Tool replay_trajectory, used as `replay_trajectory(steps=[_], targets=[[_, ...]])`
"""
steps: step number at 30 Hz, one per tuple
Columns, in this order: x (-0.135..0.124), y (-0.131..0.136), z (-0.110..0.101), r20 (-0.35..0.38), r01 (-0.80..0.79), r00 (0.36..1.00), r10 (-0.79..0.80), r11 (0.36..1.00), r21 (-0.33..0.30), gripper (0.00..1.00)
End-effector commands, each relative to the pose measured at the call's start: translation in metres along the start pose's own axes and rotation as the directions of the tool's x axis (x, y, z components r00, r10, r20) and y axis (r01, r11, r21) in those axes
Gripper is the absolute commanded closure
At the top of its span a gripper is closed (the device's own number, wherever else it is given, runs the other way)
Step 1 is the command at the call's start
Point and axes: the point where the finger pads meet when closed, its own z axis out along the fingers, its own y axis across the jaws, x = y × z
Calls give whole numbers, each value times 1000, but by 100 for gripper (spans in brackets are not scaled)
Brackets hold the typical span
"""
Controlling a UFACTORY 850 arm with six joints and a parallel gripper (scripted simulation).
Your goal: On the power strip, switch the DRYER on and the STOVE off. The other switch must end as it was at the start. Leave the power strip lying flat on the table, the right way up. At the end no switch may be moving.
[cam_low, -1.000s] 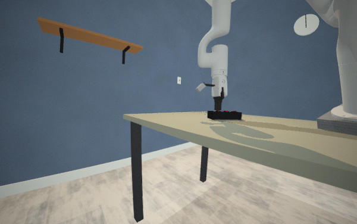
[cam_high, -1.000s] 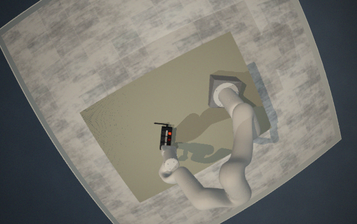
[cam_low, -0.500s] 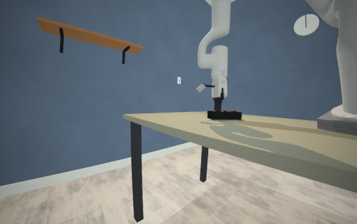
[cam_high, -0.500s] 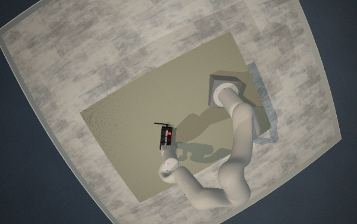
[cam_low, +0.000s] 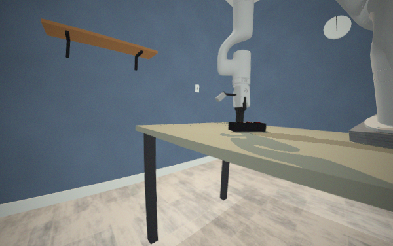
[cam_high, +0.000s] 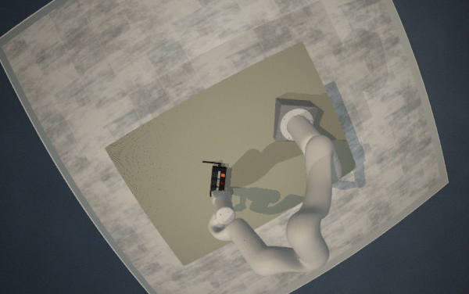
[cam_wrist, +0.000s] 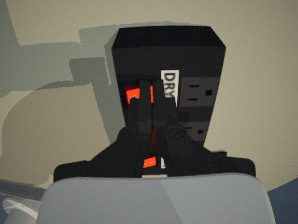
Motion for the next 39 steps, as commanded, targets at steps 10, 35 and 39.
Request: replay_trajectory(steps=[10,35,39], targets=[[0,0,-7,0,0,1000,0,1000,1,100],[0,0,-39,0,0,1000,0,1000,1,100],[0,0,-39,0,0,1000,0,1000,1,100]])
